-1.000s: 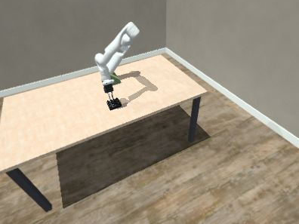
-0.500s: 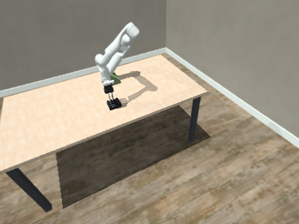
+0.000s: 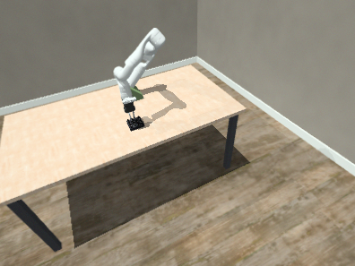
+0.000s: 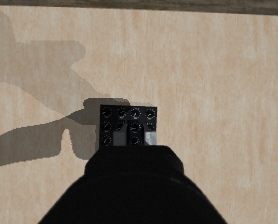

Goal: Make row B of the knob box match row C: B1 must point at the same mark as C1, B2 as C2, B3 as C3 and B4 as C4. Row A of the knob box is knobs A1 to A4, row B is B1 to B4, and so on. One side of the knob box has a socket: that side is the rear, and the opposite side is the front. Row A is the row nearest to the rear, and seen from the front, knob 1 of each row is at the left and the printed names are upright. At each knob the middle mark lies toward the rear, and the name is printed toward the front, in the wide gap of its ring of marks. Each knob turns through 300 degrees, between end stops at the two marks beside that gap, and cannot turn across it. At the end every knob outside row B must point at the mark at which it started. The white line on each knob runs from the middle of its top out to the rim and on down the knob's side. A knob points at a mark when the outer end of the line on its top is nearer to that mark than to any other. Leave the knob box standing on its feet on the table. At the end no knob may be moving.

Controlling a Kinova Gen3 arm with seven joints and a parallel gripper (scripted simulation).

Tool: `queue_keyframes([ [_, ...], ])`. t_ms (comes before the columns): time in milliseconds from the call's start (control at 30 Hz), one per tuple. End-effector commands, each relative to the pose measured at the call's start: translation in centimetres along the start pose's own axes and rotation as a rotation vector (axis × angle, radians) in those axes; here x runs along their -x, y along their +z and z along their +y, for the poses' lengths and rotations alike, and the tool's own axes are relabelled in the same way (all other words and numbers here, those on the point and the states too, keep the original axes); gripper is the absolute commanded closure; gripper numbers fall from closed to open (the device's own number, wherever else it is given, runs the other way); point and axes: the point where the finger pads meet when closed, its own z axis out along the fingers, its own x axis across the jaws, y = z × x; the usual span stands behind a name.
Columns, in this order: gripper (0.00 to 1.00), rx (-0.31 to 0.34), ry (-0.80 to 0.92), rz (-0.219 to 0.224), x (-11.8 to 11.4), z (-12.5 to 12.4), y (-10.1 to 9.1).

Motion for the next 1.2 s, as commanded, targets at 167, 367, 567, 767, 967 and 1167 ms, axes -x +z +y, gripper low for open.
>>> queue_keyframes([
  [167, 0.54, 0.002, 0.001, -0.001, 0.0, 0.1, 1.1],
  [367, 0.54, 0.002, 0.001, -0.001, 0.0, 0.1, 1.5],
  [567, 0.54, 0.002, 0.001, -0.001, 0.0, 0.1, 2.0],
  [767, 0.54, 0.002, 0.001, -0.001, 0.0, 0.1, 2.2],
  [967, 0.54, 0.002, 0.001, -0.001, 0.0, 0.1, 2.2],
  [1167, 0.54, 0.002, 0.001, -0.001, 0.0, 0.1, 2.2],
])
